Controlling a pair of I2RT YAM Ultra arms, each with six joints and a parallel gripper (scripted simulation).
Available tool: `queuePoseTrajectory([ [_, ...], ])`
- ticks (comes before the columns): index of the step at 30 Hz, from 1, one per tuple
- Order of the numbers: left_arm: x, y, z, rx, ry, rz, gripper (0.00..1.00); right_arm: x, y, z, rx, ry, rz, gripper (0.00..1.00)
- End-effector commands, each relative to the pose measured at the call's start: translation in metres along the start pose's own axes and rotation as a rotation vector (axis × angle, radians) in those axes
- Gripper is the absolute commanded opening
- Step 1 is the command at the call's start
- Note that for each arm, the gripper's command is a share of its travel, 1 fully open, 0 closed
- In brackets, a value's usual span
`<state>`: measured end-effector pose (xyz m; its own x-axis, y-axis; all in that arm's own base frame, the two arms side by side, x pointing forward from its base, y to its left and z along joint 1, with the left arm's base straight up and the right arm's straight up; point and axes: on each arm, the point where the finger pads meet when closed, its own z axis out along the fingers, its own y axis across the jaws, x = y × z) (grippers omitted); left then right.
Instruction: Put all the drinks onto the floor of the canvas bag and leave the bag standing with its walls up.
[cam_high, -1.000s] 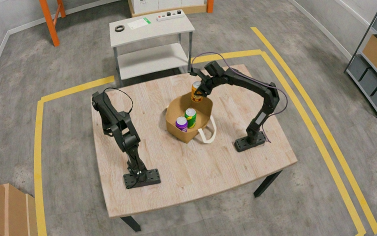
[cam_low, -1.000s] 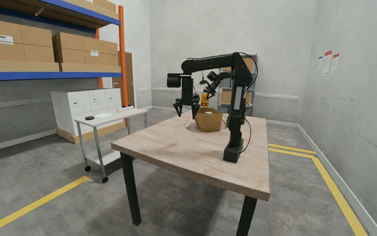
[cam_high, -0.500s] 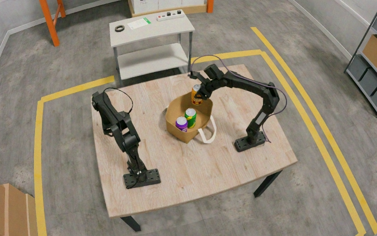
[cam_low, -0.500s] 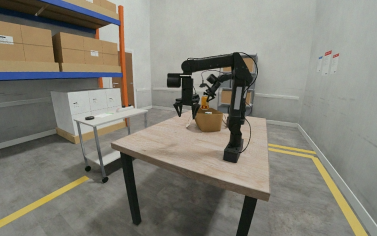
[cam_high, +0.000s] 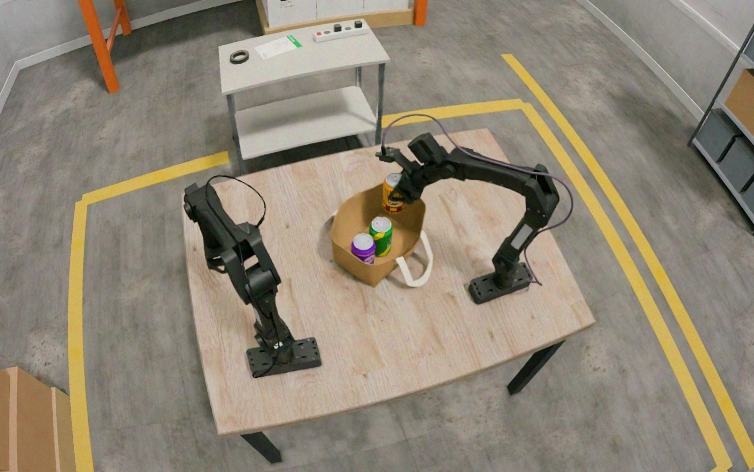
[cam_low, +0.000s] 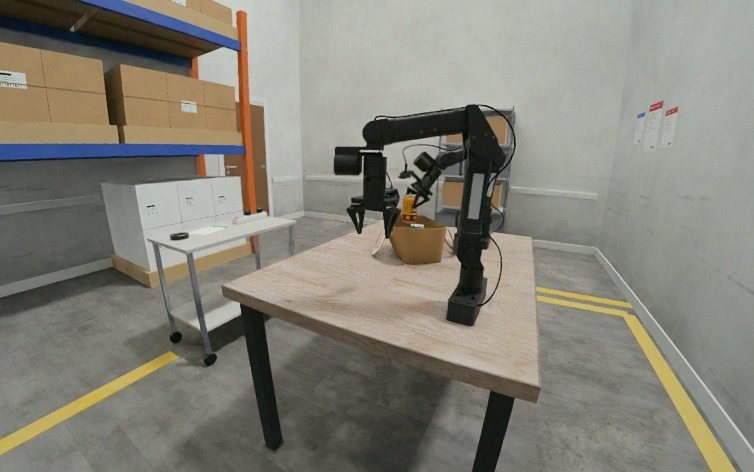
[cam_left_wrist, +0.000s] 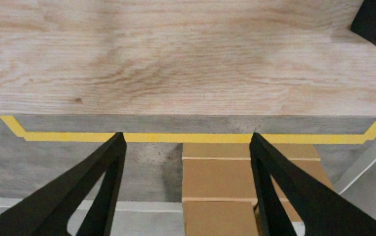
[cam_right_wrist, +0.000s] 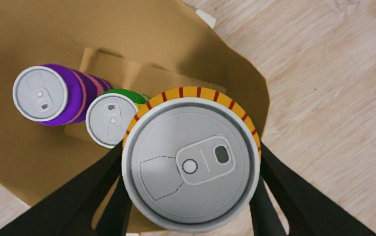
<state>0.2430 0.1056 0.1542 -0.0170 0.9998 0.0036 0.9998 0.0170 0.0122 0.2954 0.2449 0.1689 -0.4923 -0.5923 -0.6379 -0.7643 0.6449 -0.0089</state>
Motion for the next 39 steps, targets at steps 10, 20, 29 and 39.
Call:
queuePoseTrajectory([
  [10, -0.004, -0.002, -0.002, 0.007, -0.008, 0.000, 0.86, -0.026, -0.006, -0.009, 0.025, -0.145, -0.010, 0.70],
  [20, -0.004, -0.002, -0.002, 0.007, -0.008, 0.000, 0.86, -0.020, -0.006, 0.002, 0.021, -0.131, -0.008, 0.70],
  [29, -0.004, -0.002, -0.002, 0.007, -0.008, 0.000, 0.86, 0.003, -0.005, 0.031, 0.009, -0.078, 0.000, 0.70],
  [39, -0.004, -0.002, -0.002, 0.007, -0.008, 0.000, 0.86, 0.016, -0.004, 0.043, 0.004, -0.062, 0.003, 0.70],
])
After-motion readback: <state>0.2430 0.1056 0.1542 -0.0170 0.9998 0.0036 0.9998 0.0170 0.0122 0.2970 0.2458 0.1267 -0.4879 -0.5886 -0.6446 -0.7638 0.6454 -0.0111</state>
